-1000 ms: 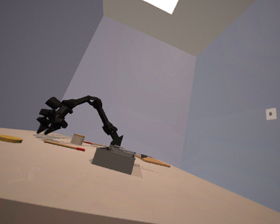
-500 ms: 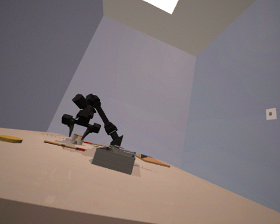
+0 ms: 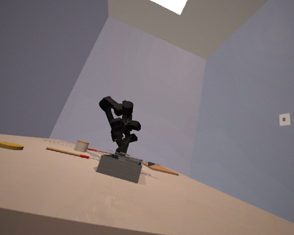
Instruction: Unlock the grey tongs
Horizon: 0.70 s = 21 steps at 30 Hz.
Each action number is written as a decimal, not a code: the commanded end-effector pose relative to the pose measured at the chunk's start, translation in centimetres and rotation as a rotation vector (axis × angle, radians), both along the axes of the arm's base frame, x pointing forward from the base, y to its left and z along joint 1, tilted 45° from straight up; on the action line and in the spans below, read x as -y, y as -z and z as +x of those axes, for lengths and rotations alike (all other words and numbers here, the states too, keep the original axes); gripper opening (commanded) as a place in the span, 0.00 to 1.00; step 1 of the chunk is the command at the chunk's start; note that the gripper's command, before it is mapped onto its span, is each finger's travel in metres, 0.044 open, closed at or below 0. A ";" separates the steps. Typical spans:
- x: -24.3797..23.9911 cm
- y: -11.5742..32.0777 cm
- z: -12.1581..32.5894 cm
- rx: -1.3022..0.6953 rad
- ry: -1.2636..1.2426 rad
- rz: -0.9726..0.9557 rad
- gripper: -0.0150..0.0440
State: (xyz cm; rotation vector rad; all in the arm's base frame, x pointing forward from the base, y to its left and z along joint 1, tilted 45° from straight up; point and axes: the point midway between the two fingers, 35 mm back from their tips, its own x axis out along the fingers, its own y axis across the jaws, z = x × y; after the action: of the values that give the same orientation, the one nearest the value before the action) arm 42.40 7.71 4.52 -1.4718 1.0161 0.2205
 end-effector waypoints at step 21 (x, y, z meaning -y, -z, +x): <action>-5.4 8.2 -6.4 -0.238 -0.315 -0.502 0.69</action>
State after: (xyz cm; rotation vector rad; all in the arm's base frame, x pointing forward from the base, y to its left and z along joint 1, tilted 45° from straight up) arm 35.65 13.27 -3.53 -2.0908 1.0658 0.3941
